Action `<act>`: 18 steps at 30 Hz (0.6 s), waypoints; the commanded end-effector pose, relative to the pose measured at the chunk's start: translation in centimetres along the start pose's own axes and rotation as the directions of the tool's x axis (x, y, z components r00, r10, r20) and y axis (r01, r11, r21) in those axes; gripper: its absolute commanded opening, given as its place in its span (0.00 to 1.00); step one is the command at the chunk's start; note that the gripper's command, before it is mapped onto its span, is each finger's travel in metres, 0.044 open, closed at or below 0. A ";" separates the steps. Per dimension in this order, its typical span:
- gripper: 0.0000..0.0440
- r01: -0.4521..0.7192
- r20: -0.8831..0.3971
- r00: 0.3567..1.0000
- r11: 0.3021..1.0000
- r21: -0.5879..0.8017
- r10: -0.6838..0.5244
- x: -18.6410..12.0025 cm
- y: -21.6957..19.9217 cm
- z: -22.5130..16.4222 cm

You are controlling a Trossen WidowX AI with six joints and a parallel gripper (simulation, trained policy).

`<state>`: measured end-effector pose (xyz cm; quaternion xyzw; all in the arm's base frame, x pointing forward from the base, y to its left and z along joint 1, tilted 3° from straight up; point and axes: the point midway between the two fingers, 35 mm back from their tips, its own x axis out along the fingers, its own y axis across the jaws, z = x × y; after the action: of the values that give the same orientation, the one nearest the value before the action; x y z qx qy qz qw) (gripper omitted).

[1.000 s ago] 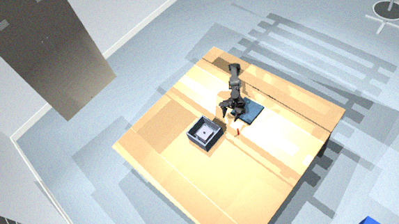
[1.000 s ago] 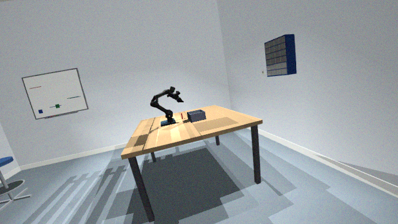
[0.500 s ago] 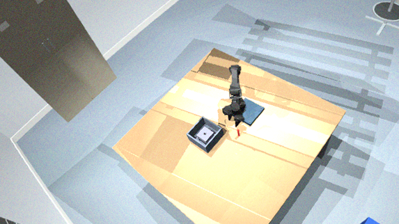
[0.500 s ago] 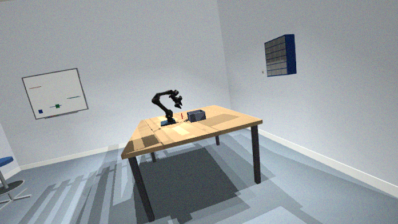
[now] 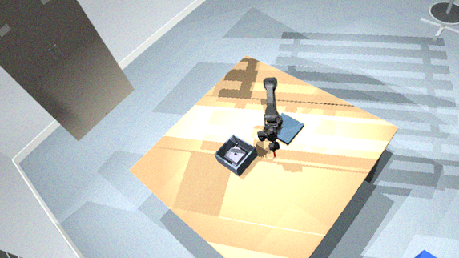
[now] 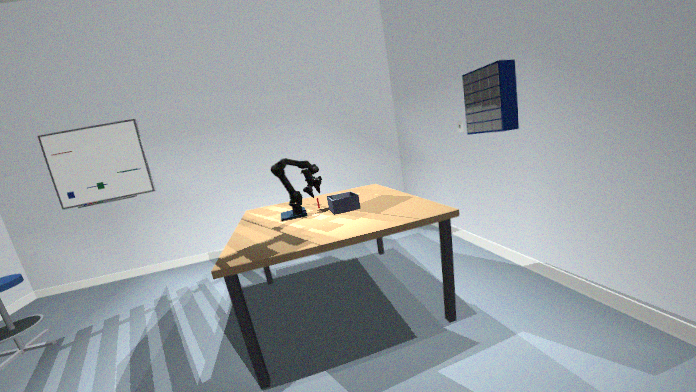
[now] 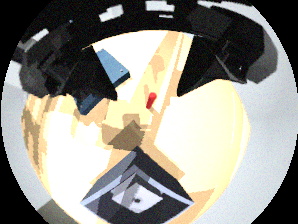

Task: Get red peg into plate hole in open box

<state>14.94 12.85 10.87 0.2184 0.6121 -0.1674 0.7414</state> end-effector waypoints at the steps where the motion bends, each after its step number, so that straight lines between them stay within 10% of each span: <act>1: 1.00 0.043 -0.033 0.999 0.998 0.044 -0.042 1.6 0.0 -0.5; 18: 0.89 0.094 -0.056 0.994 0.991 0.093 -0.089 8.0 0.5 -1.3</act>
<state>15.81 14.25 4.13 0.2332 0.6263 -0.2178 0.7113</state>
